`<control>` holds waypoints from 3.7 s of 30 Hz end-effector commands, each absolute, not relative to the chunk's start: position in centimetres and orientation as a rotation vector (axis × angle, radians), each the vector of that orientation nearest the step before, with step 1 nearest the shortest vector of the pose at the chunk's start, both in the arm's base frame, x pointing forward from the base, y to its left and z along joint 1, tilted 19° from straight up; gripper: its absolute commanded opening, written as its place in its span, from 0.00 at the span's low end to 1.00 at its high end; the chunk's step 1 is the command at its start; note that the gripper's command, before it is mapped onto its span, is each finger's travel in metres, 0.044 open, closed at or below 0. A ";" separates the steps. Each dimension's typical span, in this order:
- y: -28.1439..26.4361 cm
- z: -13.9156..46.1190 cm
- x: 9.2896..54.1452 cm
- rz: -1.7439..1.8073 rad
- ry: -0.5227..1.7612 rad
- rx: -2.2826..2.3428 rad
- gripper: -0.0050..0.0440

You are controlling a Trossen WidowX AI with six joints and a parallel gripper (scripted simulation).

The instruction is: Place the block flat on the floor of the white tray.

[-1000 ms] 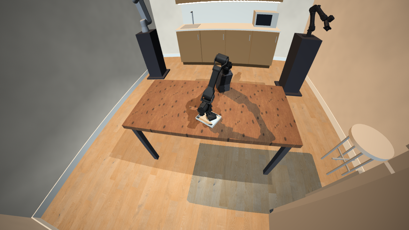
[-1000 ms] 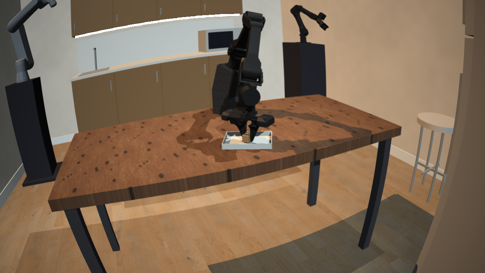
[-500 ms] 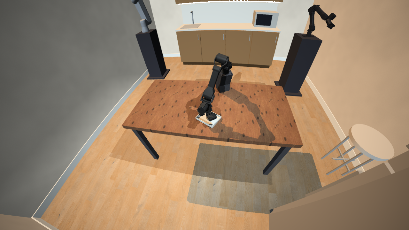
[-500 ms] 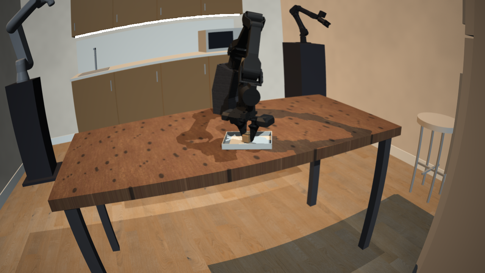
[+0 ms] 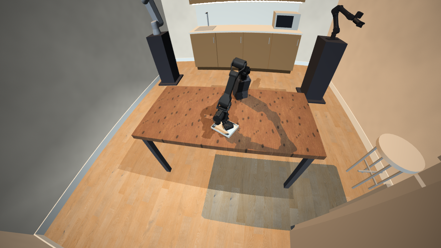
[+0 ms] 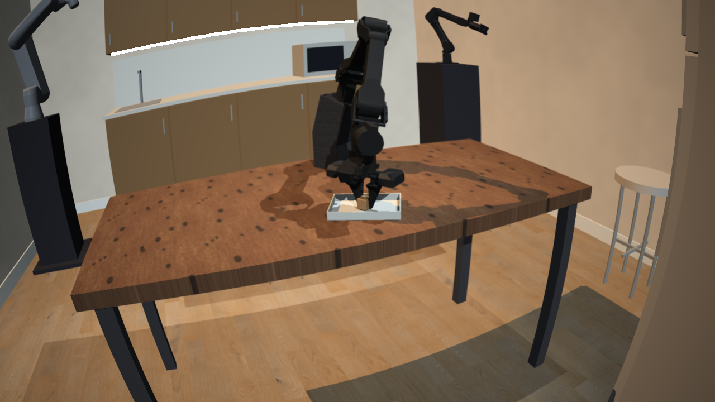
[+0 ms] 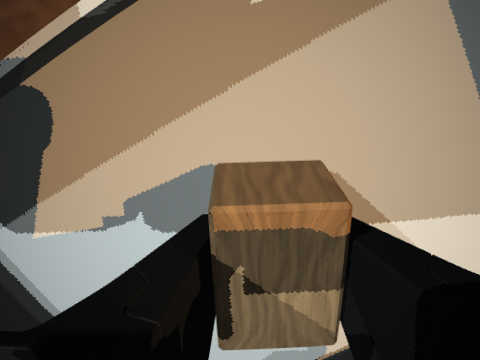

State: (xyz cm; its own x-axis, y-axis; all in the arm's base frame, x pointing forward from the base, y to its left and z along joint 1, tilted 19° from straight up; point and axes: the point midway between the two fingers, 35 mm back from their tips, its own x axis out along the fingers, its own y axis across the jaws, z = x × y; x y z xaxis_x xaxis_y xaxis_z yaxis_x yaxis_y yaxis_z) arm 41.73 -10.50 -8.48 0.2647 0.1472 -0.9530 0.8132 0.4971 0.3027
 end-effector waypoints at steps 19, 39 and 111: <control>-10.7 -7.4 42.4 -0.554 1.215 0.980 0.10; -10.7 -7.5 42.4 -0.554 1.215 0.980 0.10; -10.9 -6.5 42.2 -0.554 1.215 0.980 0.54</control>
